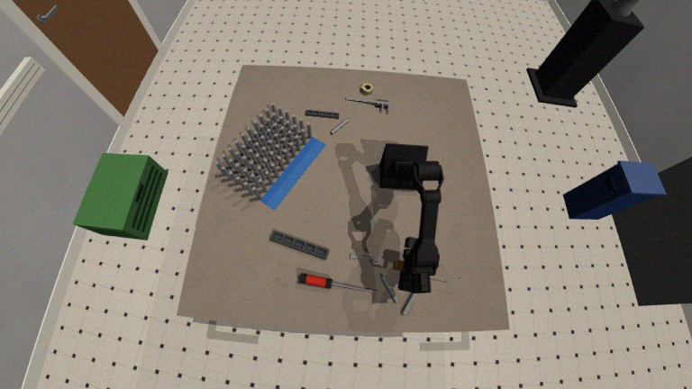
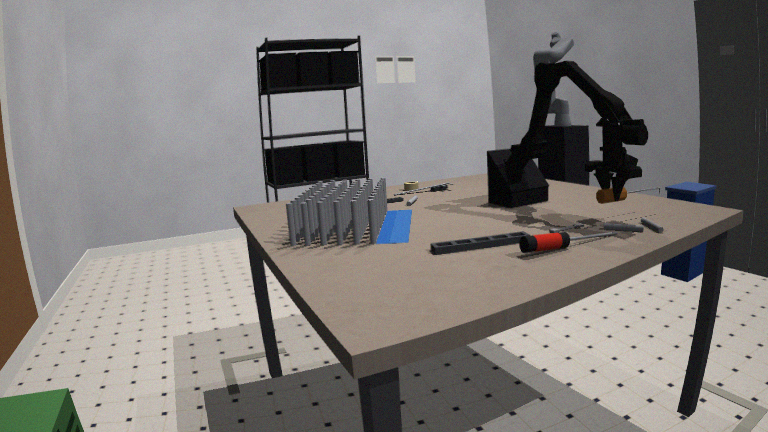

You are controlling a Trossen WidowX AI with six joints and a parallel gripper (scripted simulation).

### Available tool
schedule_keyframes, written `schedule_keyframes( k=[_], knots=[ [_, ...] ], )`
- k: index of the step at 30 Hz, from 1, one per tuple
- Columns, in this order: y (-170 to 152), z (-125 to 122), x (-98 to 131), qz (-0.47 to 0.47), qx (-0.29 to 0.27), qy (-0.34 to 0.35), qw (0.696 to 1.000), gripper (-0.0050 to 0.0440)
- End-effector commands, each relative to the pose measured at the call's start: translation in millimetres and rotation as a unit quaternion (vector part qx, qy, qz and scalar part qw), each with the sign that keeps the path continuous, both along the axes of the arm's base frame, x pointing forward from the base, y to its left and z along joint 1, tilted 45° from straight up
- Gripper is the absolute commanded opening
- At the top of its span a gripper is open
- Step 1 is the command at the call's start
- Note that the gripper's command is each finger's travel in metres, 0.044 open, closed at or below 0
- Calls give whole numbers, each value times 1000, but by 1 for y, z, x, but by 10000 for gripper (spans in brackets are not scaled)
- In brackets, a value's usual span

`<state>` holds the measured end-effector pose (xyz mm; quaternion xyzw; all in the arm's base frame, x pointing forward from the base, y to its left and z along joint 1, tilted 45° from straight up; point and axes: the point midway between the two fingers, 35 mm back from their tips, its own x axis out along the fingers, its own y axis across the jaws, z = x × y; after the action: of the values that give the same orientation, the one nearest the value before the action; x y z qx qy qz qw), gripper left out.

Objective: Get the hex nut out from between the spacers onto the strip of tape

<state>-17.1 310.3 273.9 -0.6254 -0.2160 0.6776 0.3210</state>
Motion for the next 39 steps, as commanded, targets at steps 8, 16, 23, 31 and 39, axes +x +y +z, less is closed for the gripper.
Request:
schedule_keyframes(
  k=[8, 16, 23, 31, 39],
  knots=[
    [-1, 6, -1, -107, 8, 114, 988, -50],
    [-1, 6, -1, -202, 6, 211, 956, -50],
    [-1, 6, -1, -259, 4, 270, 927, -50],
    [-1, 6, -1, -347, 2, 359, 867, -50],
    [0, 6, -1, -408, -1, 421, 810, -50]
  ],
)
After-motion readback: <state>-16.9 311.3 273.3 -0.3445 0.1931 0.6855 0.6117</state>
